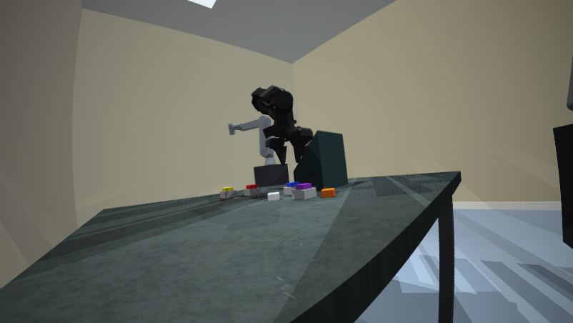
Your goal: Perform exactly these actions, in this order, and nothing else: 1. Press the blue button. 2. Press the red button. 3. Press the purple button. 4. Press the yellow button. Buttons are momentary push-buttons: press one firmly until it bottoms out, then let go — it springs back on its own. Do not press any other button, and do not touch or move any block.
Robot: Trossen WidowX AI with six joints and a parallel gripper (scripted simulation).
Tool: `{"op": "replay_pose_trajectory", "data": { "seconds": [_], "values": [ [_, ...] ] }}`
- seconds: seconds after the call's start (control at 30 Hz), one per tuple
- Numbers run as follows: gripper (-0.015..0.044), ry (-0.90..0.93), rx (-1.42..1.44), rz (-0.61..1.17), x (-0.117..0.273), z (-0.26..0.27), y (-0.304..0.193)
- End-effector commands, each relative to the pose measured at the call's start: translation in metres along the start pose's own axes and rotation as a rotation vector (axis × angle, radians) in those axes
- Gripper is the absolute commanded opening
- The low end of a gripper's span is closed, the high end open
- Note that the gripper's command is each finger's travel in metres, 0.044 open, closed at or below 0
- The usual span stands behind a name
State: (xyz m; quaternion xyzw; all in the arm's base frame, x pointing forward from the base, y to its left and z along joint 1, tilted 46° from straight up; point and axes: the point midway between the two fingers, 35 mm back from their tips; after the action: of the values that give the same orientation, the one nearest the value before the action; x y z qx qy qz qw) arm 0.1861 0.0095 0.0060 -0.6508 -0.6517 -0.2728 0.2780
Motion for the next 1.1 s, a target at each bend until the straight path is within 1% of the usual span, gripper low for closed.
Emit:
{"op": "replay_pose_trajectory", "data": {
  "seconds": [0.0,0.23,0.27,0.67,1.07],
  "values": [
    [0.0216,-0.021,0.017,0.018,-0.035,-0.004,-0.008],
    [0.0032,-0.021,0.017,0.018,-0.035,-0.004,-0.008],
    [0.002,-0.021,0.017,0.018,-0.035,-0.004,-0.008],
    [0.002,-0.021,0.018,0.018,-0.036,-0.004,-0.008],
    [0.002,-0.021,0.018,0.017,-0.054,-0.004,-0.008]
  ]
}}
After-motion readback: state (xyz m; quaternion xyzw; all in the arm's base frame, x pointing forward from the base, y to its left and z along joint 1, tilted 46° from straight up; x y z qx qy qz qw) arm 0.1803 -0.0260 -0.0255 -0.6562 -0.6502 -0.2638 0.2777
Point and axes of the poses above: the point midway between the two fingers, 35 mm back from their tips, its own x axis back along the fingers, its own z axis across the jaws, y = z × x, and after that the axes turned 10 degrees about x, right-handed
